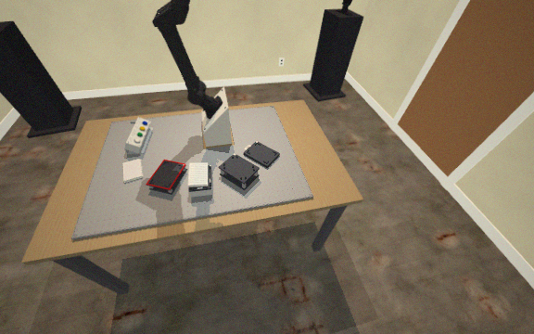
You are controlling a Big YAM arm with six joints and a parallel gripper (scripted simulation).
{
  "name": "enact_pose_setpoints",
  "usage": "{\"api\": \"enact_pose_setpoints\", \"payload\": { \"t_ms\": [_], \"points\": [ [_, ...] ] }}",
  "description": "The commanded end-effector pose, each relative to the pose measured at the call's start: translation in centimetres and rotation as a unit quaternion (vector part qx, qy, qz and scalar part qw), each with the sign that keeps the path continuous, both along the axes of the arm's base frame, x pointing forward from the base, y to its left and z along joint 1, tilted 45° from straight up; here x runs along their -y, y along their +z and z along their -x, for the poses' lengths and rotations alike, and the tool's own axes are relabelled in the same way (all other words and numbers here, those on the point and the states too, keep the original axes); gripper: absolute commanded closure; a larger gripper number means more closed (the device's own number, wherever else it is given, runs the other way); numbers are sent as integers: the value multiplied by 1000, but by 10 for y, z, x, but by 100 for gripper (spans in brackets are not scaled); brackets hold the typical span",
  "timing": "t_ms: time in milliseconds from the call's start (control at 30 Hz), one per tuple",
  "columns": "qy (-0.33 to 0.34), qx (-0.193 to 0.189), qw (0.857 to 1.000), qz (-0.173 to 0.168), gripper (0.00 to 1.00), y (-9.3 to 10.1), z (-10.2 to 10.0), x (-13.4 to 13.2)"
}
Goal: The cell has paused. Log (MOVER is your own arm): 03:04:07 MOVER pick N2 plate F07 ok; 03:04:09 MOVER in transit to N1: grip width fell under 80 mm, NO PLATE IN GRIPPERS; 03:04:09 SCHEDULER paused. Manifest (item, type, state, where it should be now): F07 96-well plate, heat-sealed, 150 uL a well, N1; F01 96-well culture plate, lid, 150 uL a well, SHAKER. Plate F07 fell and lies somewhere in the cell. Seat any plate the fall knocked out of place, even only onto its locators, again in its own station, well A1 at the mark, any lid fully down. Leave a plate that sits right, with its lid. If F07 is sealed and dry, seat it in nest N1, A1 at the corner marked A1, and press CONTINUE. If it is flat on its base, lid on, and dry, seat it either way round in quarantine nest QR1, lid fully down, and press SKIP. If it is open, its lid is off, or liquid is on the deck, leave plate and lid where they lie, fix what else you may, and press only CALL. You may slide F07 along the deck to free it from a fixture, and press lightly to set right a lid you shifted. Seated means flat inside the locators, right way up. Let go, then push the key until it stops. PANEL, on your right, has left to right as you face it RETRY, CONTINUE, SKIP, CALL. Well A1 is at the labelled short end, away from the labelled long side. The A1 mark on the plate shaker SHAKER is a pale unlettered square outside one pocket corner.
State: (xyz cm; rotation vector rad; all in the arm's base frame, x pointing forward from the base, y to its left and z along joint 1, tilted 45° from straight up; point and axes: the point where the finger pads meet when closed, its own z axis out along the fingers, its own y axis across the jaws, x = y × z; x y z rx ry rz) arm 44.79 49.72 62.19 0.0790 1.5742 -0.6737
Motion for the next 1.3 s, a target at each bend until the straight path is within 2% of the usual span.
{"api": "enact_pose_setpoints", "payload": {
  "t_ms": [0, 1100, 1133, 1167, 1200, 1233, 1267],
  "points": [
    [1, 1, 1000, -1, 0, 1, 2, 0],
    [0, 0, 1000, 0, 0, 0, 0, 0],
    [-13, 16, 1000, -6, 0, 2, -11, 9],
    [-18, 19, 1000, -2, 0, 3, -15, 12],
    [-19, 2, 999, 30, 0, 5, -18, 11],
    [-19, 5, 1000, 22, 0, 12, -19, 19],
    [-27, -1, 998, 54, 0, 4, -27, 15]
  ]
}}
